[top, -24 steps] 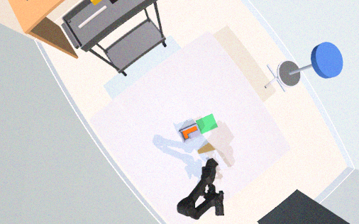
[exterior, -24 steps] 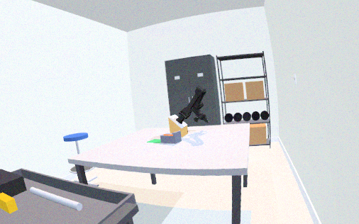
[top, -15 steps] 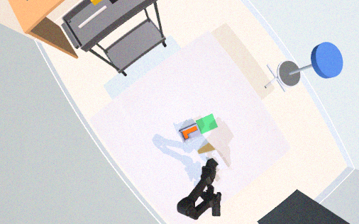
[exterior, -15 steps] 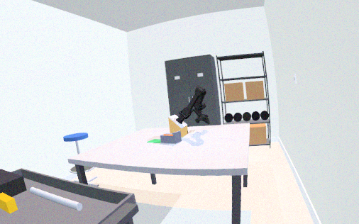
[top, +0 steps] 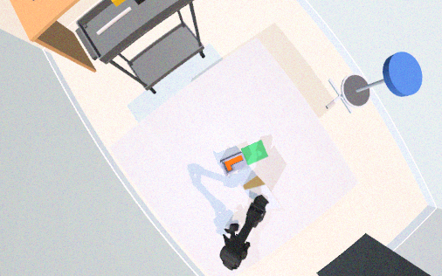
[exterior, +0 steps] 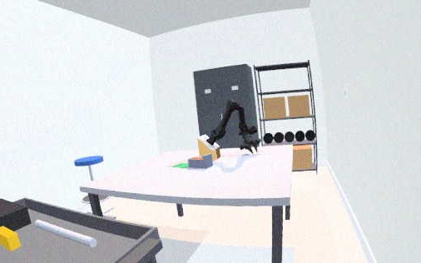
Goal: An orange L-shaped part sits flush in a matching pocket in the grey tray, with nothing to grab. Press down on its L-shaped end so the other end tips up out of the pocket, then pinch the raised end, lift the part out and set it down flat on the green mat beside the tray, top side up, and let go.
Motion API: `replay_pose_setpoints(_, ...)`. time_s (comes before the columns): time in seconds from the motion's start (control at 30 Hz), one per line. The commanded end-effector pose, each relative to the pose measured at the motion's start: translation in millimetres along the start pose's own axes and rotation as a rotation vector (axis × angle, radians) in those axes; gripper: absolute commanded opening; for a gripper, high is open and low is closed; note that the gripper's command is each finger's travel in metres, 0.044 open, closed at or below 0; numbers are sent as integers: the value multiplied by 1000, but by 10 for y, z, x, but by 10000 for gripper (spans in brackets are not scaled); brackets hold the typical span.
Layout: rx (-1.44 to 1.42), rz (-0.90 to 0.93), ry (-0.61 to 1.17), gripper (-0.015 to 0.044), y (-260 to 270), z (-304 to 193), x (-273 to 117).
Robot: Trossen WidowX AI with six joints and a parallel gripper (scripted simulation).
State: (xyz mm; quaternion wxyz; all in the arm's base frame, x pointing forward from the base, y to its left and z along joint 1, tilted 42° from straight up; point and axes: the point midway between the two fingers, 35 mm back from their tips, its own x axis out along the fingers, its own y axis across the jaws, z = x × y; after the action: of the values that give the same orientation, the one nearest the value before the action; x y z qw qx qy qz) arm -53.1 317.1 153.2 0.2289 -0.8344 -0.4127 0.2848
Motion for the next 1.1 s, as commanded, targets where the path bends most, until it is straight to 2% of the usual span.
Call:
replay_pose_setpoints(0.0, 167, 54, 35, 180, 17, -289, 238)
replay_pose_setpoints(0.2, 456, 109, 132, 180, 79, -837, 589)
replay_pose_setpoints(0.4, 711, 199, 187, 180, 491, -1387, 832)
replay_pose_setpoints(0.6, 825, 241, 314, 180, 774, -1813, 864)
replay_pose_setpoints(0.8, 1037, 459, 344, 180, 1557, -1995, 1018)
replay_pose_setpoints(1.07, 1461, 778, 405, 180, 2646, -2120, 858)
